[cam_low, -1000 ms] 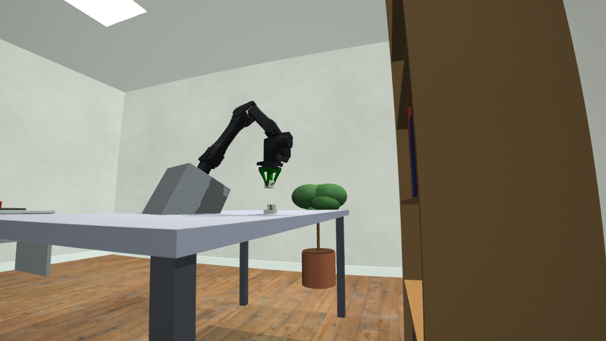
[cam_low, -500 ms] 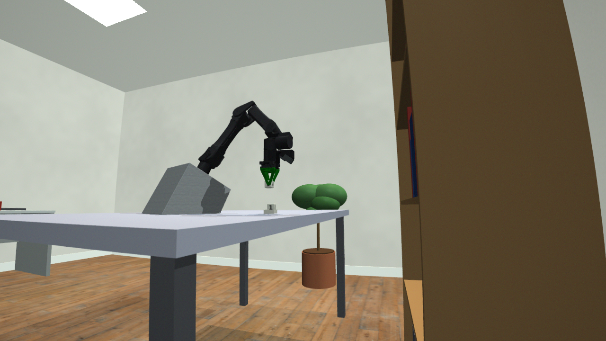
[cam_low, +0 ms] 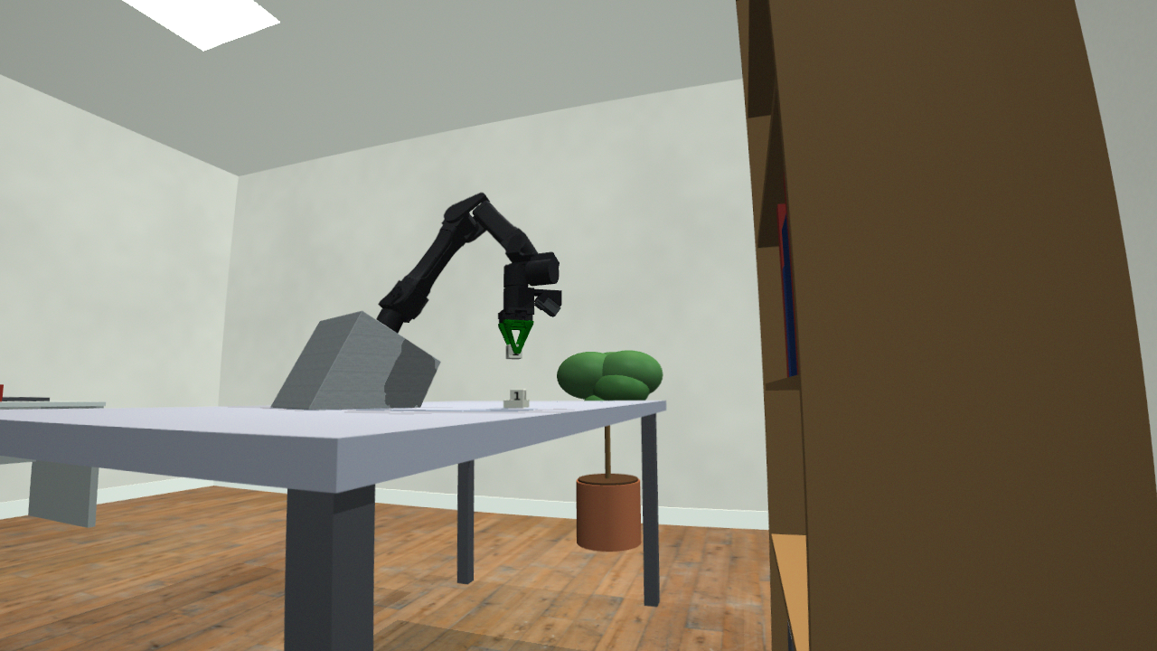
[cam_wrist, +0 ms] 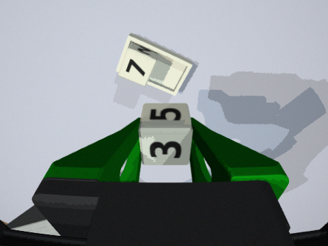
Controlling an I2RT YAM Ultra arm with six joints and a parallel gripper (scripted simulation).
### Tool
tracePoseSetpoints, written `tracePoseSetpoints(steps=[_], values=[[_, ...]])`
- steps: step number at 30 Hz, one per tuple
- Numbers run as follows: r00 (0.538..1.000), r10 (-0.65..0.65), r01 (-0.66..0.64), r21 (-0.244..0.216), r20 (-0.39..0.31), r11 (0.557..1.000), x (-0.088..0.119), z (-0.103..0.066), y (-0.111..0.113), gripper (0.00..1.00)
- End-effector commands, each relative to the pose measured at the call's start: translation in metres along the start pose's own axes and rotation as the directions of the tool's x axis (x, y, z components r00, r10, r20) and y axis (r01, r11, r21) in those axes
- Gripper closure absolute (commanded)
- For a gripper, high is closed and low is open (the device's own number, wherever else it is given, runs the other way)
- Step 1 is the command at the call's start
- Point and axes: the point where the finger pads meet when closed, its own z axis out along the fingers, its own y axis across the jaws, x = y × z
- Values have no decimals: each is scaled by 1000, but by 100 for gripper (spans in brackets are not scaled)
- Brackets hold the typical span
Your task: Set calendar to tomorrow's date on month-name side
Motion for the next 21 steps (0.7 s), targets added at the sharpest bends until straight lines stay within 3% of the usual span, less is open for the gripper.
tracePoseSetpoints(steps=[1, 9, 15, 16, 19, 21], values=[[990, -138, 138, 8, 6, 990, -2, -3, -1, 73], [899, -437, 437, 9, 4, 899, -2, -3, 0, 73], [793, -610, 609, 9, 2, 793, -2, -3, 1, 73], [755, -655, 655, 9, 1, 755, -2, -3, 1, 73], [755, -656, 656, 9, 1, 755, -2, -3, 1, 73], [679, -734, 734, 9, 0, 679, -2, -3, 1, 73]])
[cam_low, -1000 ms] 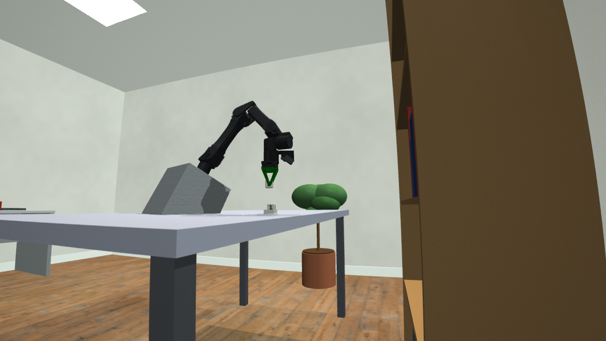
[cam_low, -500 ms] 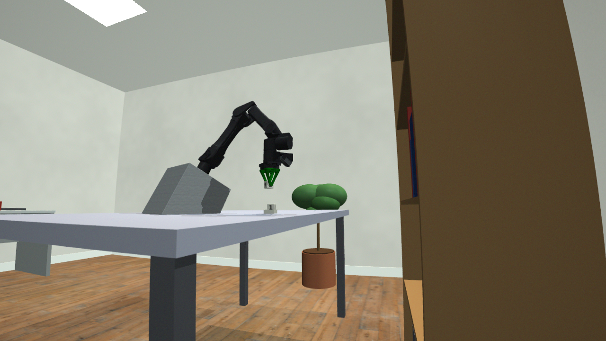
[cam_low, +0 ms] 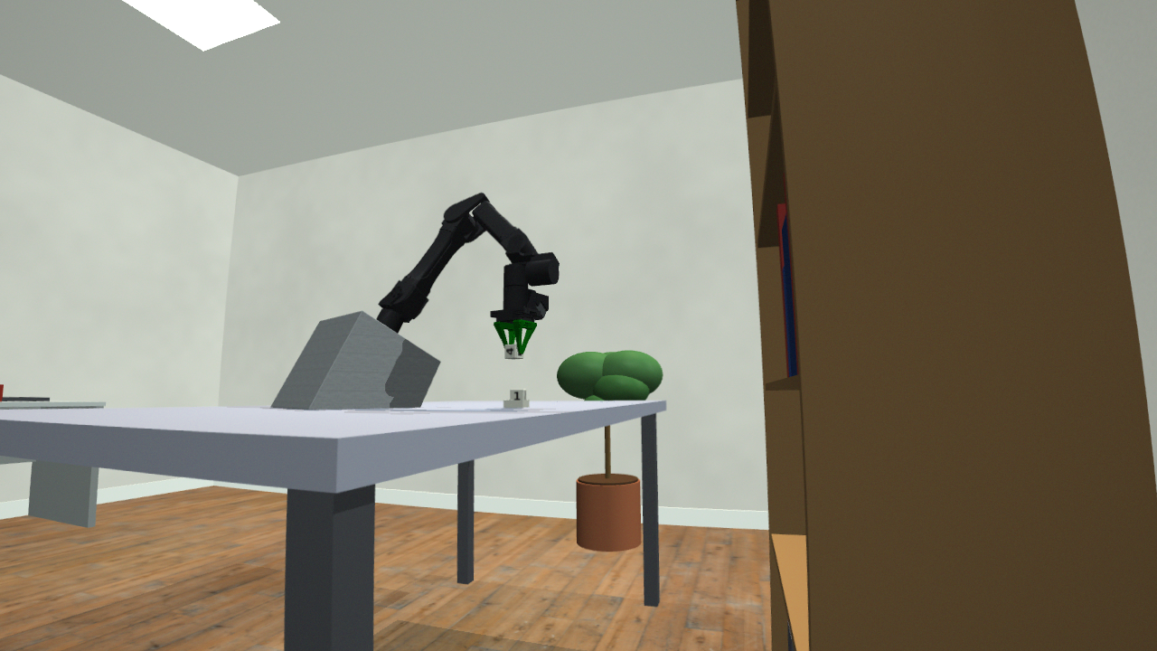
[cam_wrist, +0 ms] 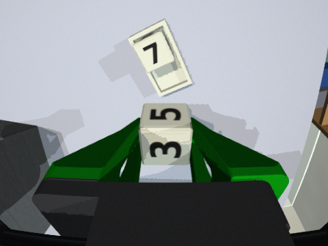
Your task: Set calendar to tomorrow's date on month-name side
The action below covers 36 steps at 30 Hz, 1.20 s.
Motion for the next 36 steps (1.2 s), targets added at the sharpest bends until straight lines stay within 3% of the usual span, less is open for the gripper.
tracePoseSetpoints(steps=[1, 6, 11, 36], values=[[984, -179, 179, 11, 4, 984, -2, -3, -2, 73], [938, -348, 348, 11, 2, 938, -2, -3, -2, 73], [908, -419, 419, 11, 1, 908, -3, -3, -2, 73], [903, -429, 429, 12, 1, 903, -3, 0, -2, 73]])
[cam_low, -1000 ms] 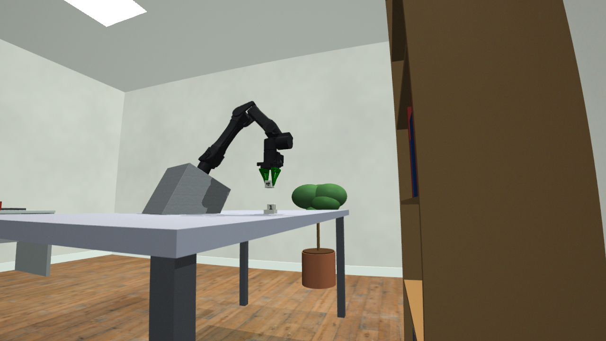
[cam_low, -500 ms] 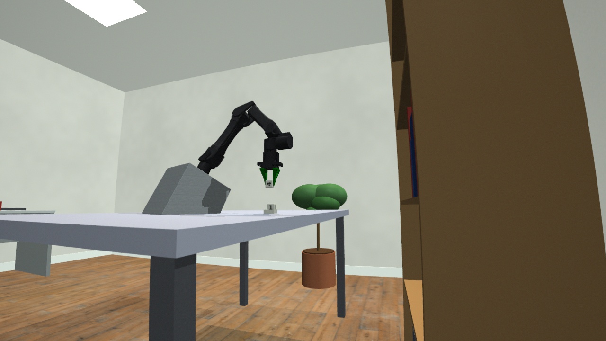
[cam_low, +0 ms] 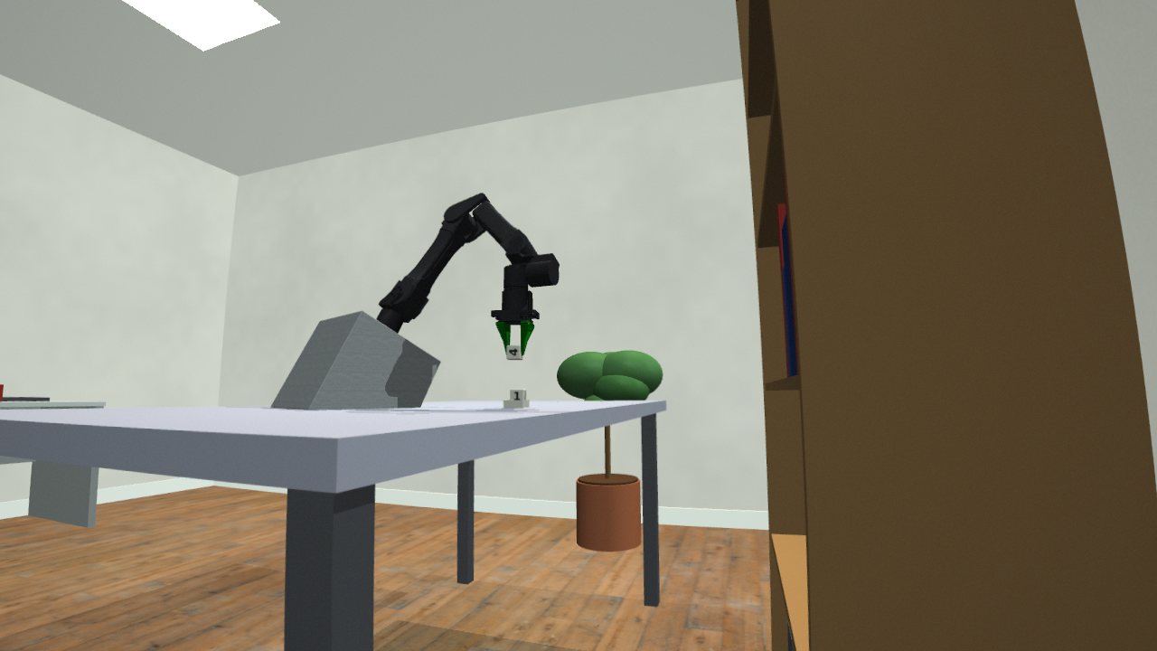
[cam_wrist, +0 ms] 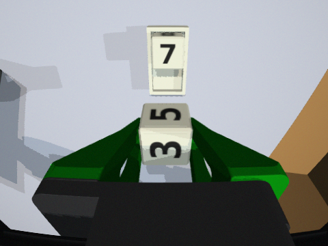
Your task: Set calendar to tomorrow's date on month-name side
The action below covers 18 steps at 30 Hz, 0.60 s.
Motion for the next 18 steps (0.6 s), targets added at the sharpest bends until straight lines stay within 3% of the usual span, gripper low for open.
tracePoseSetpoints(steps=[1, 18], values=[[1000, 1, -1, 13, -1, 1000, 0, -1, -3, 73], [1000, 1, -1, 13, -1, 1000, 1, 43, -4, 73]])
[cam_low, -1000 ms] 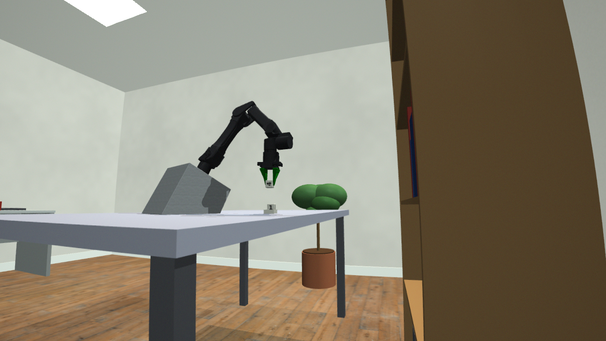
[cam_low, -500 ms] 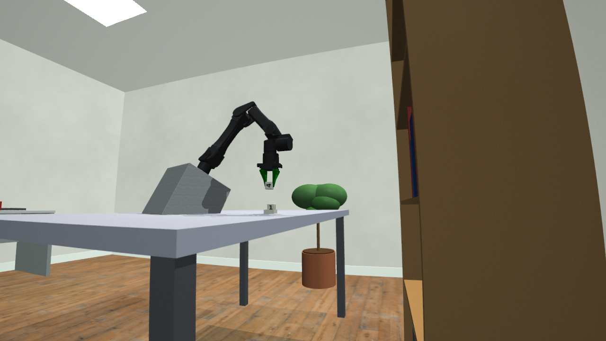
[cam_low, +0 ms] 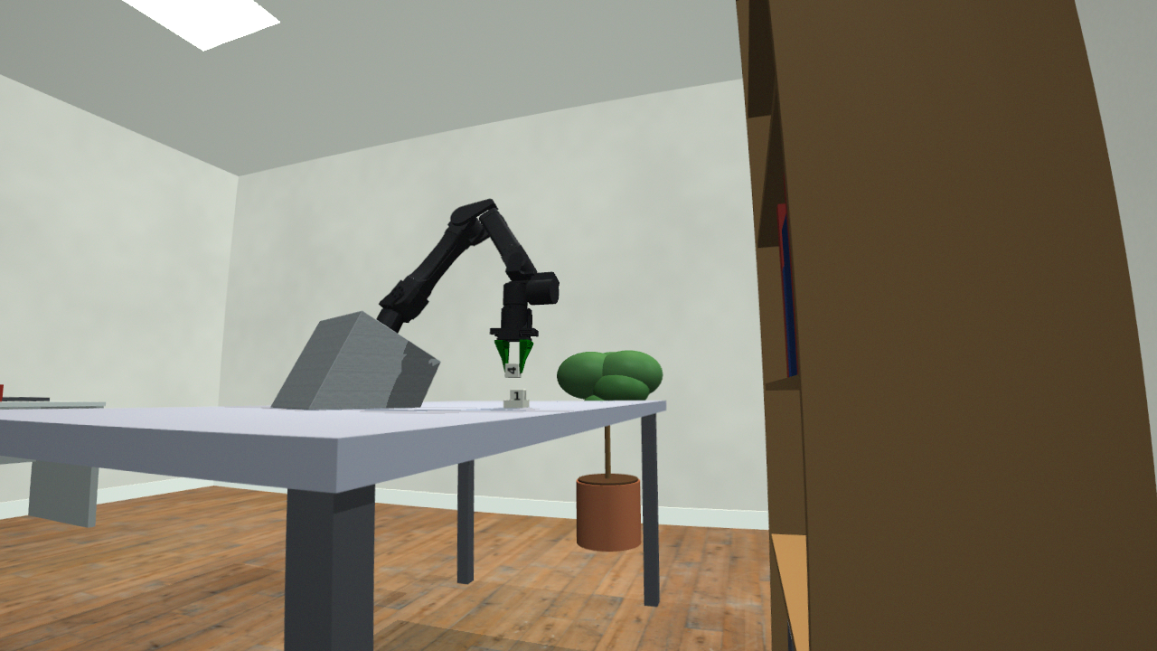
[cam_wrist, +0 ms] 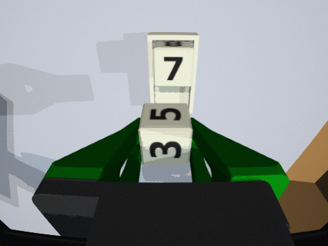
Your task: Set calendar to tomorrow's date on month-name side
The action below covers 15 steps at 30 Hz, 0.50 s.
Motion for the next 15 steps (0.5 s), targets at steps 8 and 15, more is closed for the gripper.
tracePoseSetpoints(steps=[8, 15], values=[[1000, -2, 2, 28, -6, 1000, 2, 17, -8, 73], [1000, -2, 2, 28, -6, 1000, 2, 19, -8, 73]])
